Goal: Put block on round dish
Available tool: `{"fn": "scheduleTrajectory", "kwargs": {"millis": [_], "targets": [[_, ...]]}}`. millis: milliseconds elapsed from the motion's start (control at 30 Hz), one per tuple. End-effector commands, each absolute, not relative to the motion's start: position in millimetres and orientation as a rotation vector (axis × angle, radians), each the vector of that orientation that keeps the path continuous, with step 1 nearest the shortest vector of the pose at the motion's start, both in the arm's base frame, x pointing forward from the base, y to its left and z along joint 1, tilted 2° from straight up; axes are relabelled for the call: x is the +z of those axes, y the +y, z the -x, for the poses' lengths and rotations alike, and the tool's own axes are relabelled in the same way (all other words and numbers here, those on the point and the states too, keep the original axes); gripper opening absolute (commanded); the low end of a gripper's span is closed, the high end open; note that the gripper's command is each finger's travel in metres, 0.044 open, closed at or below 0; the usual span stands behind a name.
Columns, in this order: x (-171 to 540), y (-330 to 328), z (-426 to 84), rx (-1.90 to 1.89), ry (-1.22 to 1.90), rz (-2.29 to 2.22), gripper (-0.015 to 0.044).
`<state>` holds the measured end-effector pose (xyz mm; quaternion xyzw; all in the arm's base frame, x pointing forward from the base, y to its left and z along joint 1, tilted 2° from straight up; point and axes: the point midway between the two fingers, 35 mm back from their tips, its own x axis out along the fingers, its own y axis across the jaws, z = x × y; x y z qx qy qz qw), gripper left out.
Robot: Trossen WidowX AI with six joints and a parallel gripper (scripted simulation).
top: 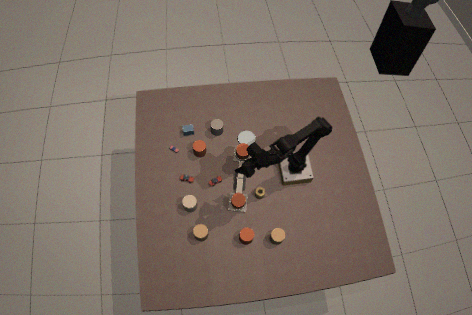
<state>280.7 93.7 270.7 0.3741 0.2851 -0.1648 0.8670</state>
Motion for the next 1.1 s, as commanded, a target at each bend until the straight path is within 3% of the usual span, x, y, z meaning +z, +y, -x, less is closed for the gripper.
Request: {"fn": "scheduleTrajectory", "kwargs": {"millis": [0,567,1067], "targets": [[262,87,-257,-0.309,0.634,-0.654,0.044],[213,50,-172,-0.119,0.759,-0.109,0.044],[212,67,-183,-0.013,0.868,0.128,0.044]]}}
